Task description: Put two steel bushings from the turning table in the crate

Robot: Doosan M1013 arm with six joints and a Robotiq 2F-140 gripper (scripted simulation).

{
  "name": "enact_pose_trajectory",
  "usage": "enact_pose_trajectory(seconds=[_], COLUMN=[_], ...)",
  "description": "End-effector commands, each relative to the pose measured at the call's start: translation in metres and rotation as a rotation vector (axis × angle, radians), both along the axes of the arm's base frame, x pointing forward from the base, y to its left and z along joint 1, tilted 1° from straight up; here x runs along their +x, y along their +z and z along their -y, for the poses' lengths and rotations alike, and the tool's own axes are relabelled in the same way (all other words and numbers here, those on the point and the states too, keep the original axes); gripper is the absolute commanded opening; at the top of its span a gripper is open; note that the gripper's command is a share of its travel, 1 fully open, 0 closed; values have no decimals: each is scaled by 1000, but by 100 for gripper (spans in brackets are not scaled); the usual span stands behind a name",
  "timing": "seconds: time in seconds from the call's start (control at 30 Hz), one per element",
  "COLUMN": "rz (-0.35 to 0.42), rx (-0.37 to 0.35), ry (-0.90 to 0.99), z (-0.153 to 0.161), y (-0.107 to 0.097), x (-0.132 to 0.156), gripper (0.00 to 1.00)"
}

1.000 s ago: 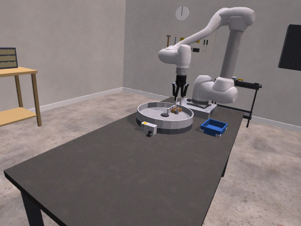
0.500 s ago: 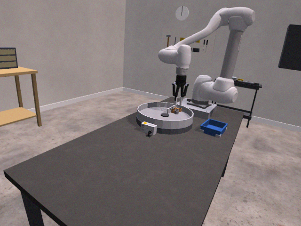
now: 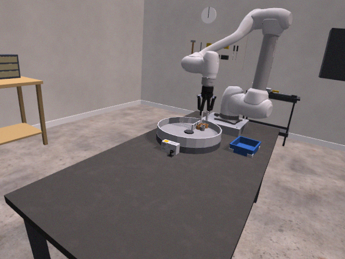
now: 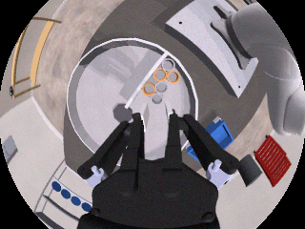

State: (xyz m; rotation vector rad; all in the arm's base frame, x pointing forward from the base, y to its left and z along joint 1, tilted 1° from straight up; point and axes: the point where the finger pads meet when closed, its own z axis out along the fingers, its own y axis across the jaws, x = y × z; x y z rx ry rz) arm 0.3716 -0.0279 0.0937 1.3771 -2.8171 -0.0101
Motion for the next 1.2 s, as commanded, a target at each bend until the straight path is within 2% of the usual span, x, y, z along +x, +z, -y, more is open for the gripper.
enact_pose_trajectory(seconds=[0.0, 0.97, 1.17], rz=[0, 0, 0], rx=[0, 0, 0], ry=[0, 0, 0], z=[0, 0, 0], y=[0, 0, -20], x=[0, 0, 0], gripper=[24, 24, 24])
